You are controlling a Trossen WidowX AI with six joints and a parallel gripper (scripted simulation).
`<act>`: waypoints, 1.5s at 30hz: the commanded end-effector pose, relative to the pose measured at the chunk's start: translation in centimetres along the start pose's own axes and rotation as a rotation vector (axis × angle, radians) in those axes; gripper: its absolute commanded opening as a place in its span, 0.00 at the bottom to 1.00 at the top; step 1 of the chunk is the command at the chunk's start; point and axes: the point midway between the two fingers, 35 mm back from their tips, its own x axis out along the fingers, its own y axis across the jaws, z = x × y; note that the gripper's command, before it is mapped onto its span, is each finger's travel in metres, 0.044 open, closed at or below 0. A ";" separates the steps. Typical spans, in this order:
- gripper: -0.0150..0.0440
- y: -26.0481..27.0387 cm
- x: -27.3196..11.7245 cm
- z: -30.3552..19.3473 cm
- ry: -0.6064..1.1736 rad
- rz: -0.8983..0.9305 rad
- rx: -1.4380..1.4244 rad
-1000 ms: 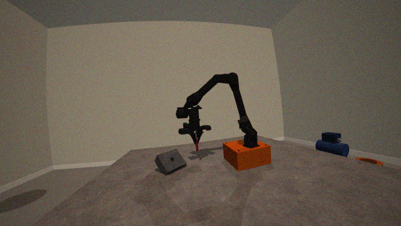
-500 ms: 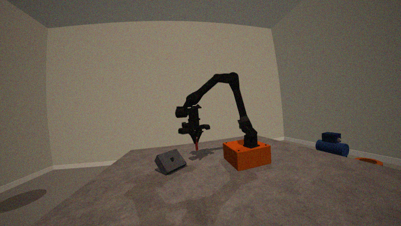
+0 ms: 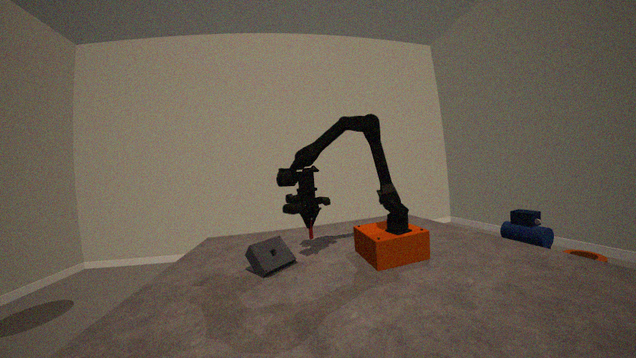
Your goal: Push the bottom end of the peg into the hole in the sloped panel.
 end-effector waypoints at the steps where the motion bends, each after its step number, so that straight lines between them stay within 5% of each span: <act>1: 0.25 0.2 0.0 0.0 -0.010 -0.006 -0.053; 45: 0.25 2.1 0.0 -0.4 -0.099 -0.071 -0.589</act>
